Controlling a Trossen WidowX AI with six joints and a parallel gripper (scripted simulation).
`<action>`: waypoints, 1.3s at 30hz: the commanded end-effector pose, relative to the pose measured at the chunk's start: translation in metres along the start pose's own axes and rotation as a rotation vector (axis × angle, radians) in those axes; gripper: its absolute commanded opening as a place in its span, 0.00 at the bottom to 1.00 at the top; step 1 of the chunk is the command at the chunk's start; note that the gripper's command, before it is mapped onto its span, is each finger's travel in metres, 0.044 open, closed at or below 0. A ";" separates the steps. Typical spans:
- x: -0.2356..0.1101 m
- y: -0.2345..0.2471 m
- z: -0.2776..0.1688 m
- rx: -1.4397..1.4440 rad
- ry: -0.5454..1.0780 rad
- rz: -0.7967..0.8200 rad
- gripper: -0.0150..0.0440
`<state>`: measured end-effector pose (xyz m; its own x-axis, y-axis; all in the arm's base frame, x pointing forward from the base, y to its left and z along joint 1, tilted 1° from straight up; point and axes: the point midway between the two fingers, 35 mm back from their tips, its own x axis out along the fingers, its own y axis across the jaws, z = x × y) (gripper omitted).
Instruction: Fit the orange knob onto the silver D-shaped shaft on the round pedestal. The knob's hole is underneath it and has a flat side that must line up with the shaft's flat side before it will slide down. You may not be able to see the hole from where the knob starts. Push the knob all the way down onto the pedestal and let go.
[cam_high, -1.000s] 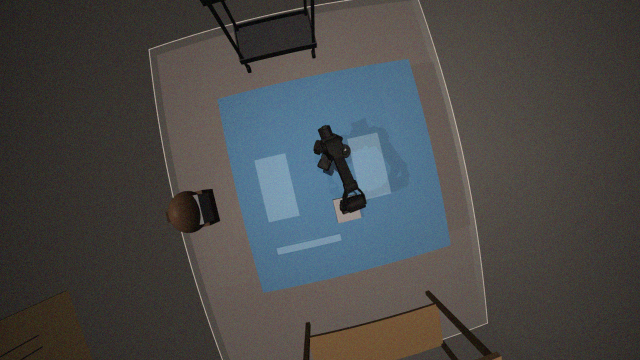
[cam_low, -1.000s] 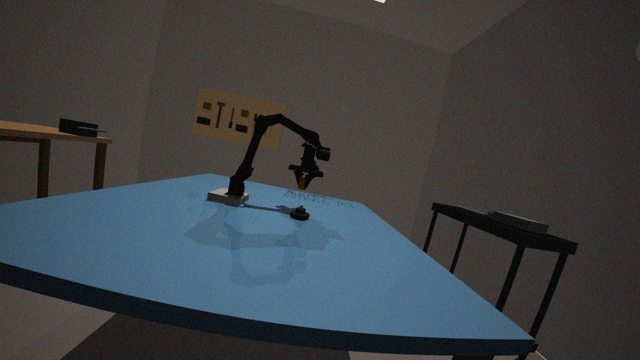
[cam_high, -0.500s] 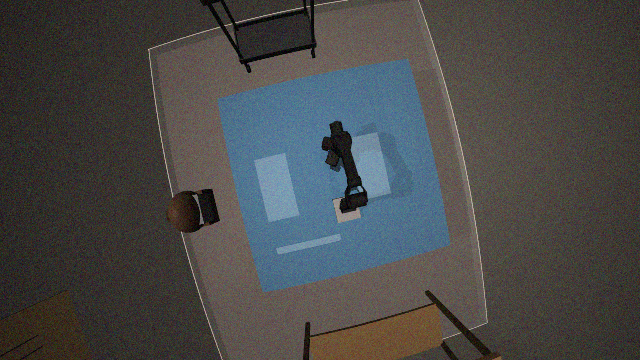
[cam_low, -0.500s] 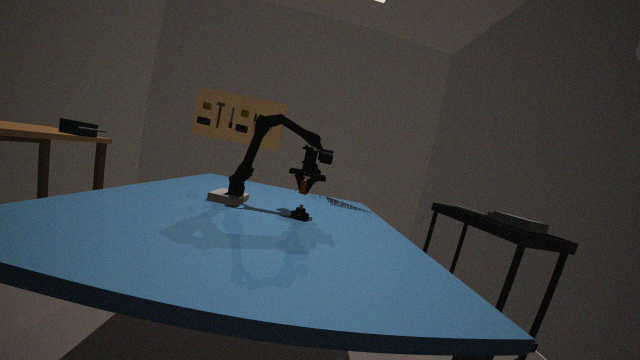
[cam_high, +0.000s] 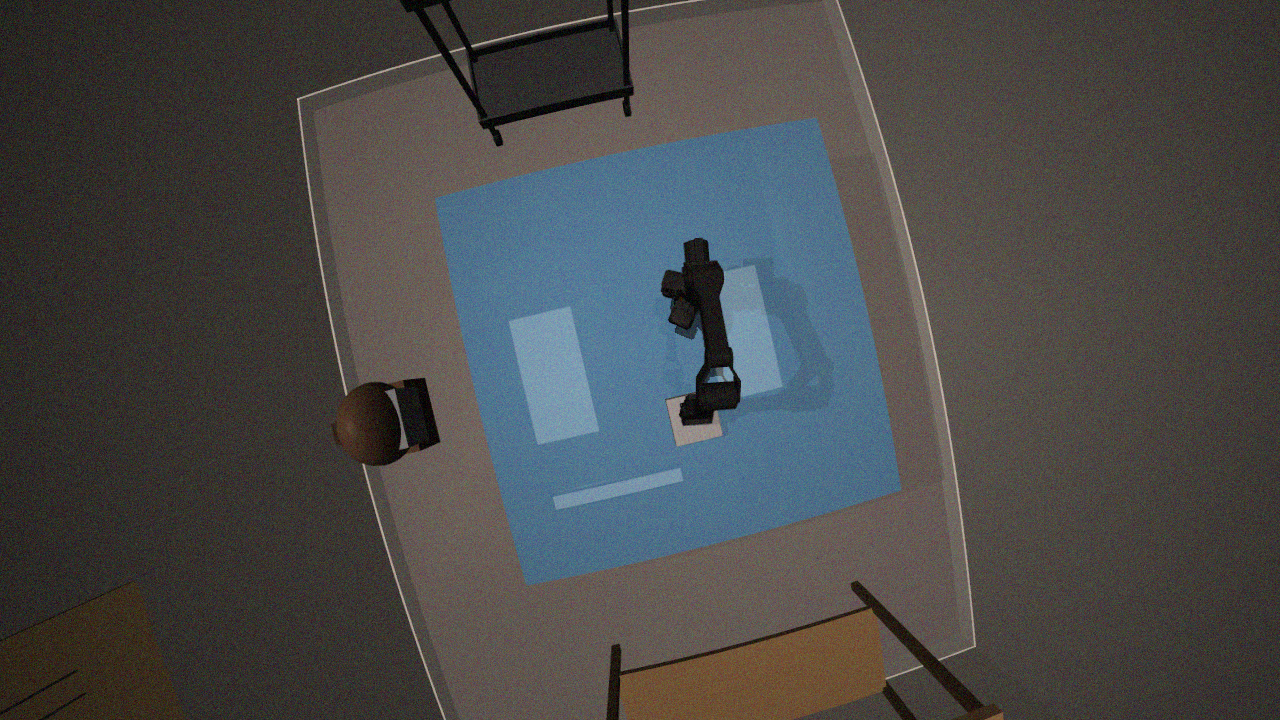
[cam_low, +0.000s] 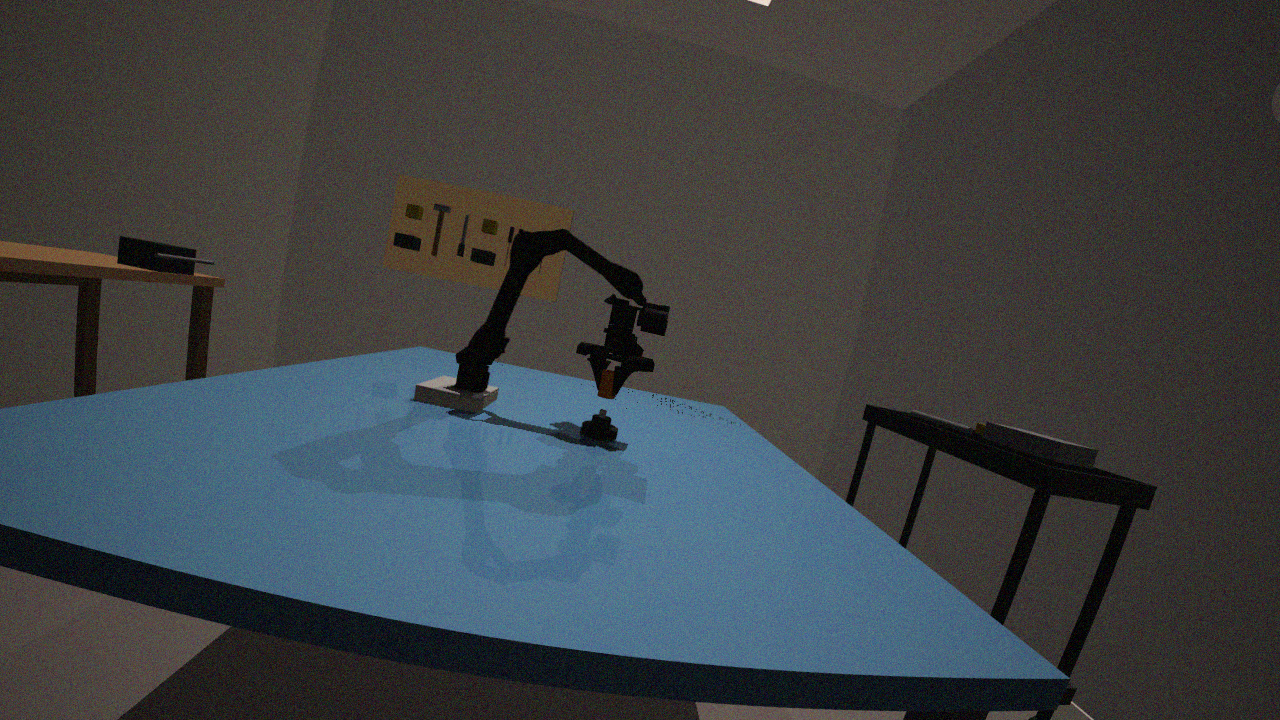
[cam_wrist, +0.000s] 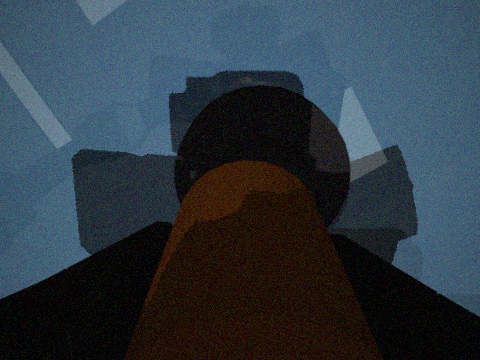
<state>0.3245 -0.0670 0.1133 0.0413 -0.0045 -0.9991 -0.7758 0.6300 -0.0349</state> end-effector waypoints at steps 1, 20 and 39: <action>0.003 -0.007 -0.010 -0.006 -0.007 -0.002 0.25; 0.026 -0.009 -0.011 0.003 -0.008 -0.002 0.25; 0.024 -0.011 -0.009 0.004 -0.008 -0.002 0.25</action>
<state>0.3260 -0.0808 0.0870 0.0382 -0.0030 -0.9993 -0.7763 0.6296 -0.0316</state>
